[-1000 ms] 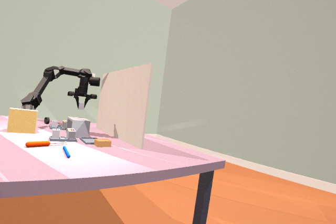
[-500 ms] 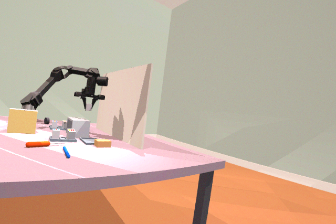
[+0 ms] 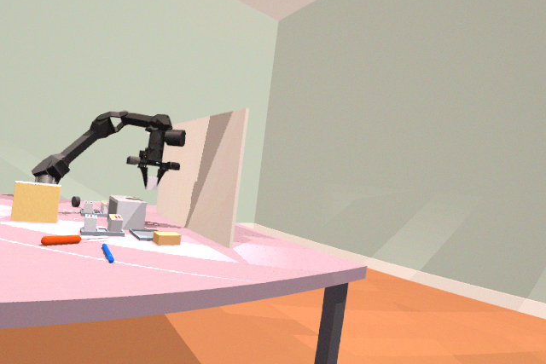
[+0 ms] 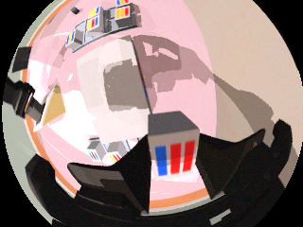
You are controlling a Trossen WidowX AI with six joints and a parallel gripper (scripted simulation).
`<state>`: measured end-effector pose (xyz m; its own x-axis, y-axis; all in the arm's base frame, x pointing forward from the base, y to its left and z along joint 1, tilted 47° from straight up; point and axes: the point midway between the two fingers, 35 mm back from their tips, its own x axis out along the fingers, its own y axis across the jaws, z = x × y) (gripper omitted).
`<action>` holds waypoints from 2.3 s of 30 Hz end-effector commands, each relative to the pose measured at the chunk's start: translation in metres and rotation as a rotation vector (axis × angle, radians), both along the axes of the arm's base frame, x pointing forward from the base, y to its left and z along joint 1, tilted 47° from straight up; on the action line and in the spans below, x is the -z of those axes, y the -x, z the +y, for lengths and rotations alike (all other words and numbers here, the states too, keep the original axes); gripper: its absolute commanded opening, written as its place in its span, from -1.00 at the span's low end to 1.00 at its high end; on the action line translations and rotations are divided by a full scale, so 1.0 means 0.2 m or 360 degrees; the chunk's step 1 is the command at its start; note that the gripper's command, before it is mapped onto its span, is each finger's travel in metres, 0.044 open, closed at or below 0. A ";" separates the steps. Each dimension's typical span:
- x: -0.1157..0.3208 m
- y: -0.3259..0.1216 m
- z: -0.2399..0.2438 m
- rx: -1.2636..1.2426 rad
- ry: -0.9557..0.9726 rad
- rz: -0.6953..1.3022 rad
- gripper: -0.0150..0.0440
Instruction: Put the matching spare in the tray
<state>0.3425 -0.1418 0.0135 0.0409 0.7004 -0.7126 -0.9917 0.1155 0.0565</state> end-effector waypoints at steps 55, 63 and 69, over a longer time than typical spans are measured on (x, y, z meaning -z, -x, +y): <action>0.60 0.09 -0.22 -0.0024 -0.0031 -0.0037 -0.49; 0.63 0.09 -0.20 -0.0024 -0.0031 -0.0037 -0.49; 0.65 0.08 -0.18 -0.0024 -0.0031 -0.0037 -0.49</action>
<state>0.3258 -0.1795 -0.1146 0.0413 0.7119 -0.7011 -0.9952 0.0918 0.0346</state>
